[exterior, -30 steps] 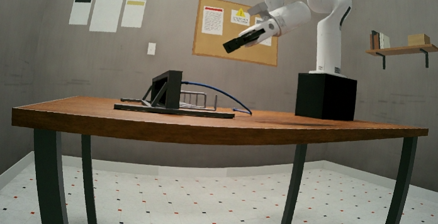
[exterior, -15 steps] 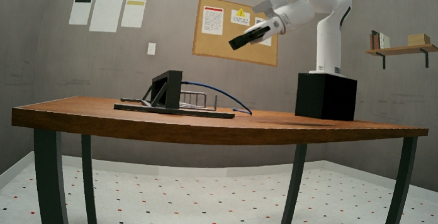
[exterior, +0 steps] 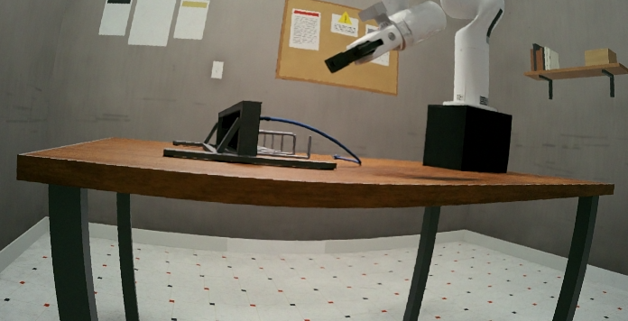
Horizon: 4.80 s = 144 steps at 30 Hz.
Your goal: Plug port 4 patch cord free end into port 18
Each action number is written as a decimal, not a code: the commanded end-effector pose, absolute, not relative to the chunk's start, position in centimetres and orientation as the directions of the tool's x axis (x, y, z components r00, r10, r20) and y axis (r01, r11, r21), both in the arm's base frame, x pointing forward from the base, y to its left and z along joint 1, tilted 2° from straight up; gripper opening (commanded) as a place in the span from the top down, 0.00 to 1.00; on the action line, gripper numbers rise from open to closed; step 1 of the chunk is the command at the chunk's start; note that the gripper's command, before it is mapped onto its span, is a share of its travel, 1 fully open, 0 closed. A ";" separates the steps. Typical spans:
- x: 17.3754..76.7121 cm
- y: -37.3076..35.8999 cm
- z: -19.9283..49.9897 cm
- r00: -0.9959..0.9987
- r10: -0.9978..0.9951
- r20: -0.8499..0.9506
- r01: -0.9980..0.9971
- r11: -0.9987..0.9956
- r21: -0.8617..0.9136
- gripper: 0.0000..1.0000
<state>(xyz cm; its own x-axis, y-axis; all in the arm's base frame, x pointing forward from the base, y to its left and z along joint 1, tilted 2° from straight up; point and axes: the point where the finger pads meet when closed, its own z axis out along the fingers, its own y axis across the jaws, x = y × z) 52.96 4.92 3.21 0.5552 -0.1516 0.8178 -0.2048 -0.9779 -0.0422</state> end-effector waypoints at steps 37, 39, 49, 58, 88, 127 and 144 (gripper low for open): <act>52.1 -2.9 2.4 0.554 -0.152 0.819 -0.204 -0.978 -0.043 1.00; 52.4 -3.0 2.2 0.554 -0.152 0.819 -0.204 -0.978 -0.043 1.00; 54.3 -3.3 0.9 0.554 -0.152 0.819 -0.204 -0.978 -0.043 1.00; 54.6 -3.4 0.6 0.554 -0.152 0.819 -0.204 -0.978 -0.043 1.00; 54.6 -3.4 0.6 0.554 -0.152 0.819 -0.204 -0.978 -0.043 1.00; 51.9 -2.9 2.6 0.554 -0.152 0.819 -0.204 -0.978 -0.043 1.00; 51.3 -3.2 2.9 0.554 -0.152 0.819 -0.204 -0.978 -0.043 1.00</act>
